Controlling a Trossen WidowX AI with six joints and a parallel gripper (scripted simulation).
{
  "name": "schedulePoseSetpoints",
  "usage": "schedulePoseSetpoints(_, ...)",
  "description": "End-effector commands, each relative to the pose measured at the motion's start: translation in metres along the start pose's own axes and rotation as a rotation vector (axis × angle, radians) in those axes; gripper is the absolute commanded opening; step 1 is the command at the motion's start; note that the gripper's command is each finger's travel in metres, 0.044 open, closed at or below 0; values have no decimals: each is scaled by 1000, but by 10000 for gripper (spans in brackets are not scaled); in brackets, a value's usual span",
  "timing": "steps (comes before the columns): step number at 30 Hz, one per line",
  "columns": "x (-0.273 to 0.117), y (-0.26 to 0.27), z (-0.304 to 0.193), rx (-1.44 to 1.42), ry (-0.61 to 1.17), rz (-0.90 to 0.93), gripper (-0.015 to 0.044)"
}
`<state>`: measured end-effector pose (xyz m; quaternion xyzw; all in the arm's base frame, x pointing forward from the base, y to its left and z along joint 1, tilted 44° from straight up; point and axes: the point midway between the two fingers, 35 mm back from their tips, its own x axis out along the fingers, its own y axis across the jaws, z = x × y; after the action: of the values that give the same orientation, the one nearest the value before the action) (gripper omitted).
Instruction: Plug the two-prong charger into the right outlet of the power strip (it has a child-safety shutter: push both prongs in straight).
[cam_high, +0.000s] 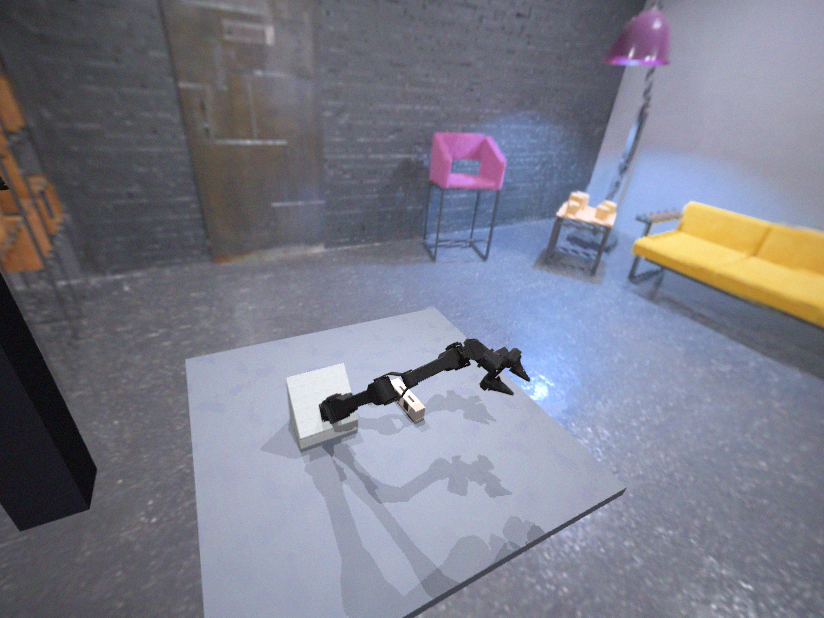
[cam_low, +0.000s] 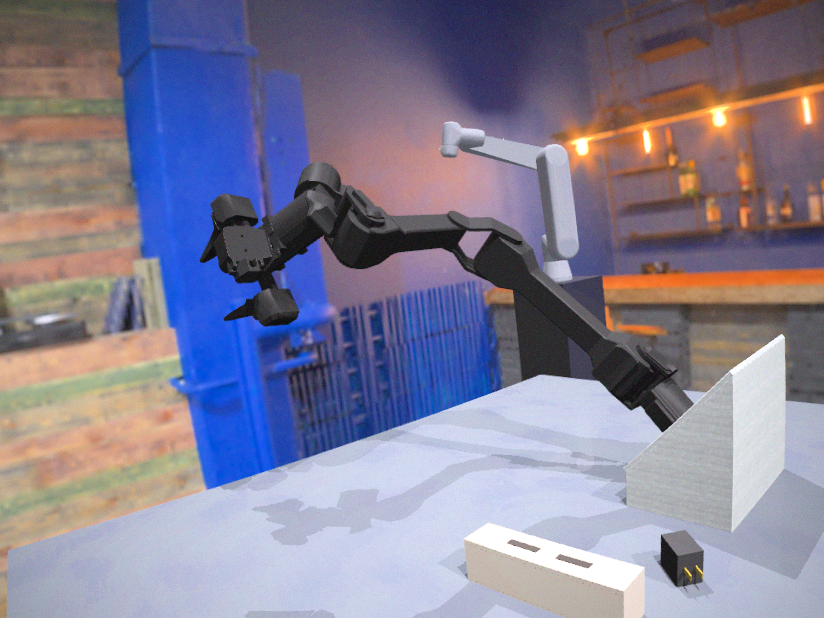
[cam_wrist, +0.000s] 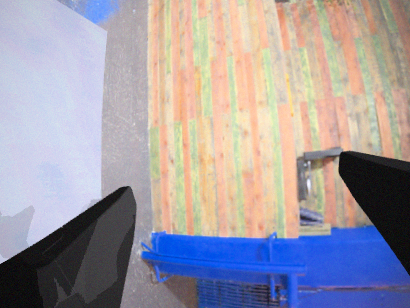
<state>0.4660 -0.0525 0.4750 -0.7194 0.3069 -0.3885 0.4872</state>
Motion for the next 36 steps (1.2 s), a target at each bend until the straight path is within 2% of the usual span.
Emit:
schedulePoseSetpoints(1, -12, 23, 36, -3, -91, 23, 440)
schedulePoseSetpoints(20, -88, 122, 141, 4, -412, 198, 440)
schedulePoseSetpoints(36, -172, 221, 183, -22, -594, 444, 440)
